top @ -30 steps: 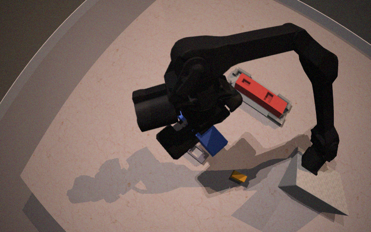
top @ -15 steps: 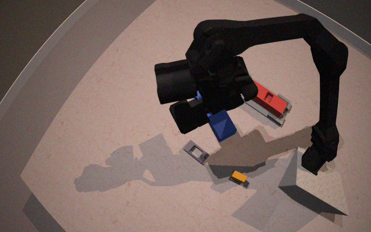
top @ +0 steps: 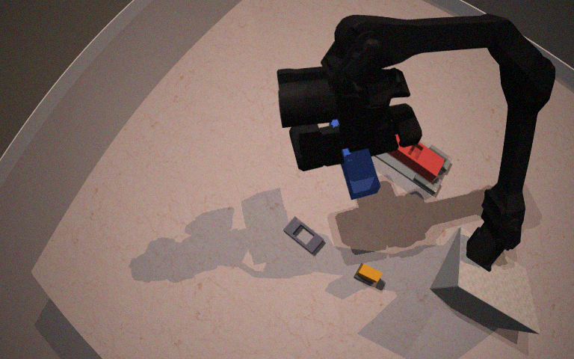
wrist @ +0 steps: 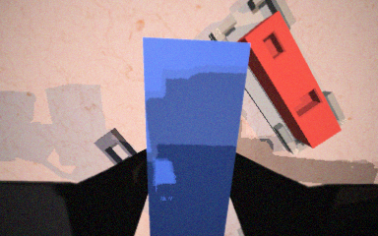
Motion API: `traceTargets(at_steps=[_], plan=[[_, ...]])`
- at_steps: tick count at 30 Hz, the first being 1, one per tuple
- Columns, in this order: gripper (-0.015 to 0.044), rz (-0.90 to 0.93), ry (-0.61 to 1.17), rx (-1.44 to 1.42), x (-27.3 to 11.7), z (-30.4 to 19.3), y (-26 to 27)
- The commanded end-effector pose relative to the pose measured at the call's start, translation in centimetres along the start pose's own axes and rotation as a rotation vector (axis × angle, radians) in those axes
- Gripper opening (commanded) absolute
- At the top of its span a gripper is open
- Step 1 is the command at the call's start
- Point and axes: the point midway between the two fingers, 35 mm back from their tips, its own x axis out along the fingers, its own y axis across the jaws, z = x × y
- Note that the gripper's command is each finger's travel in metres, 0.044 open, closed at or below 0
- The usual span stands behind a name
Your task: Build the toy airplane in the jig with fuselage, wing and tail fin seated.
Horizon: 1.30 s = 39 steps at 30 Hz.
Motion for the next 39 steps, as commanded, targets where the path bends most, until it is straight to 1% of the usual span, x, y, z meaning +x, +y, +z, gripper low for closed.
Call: traceTargets(at_steps=[1,20,39], plan=[[0.0000,0.007,-0.006,0.074,0.0,0.6,-1.4],[0.0000,0.004,-0.009,0.387,1.3,2.2,-7.2],[0.0000,-0.002,-0.018,0.709,3.1,2.3,-13.0]])
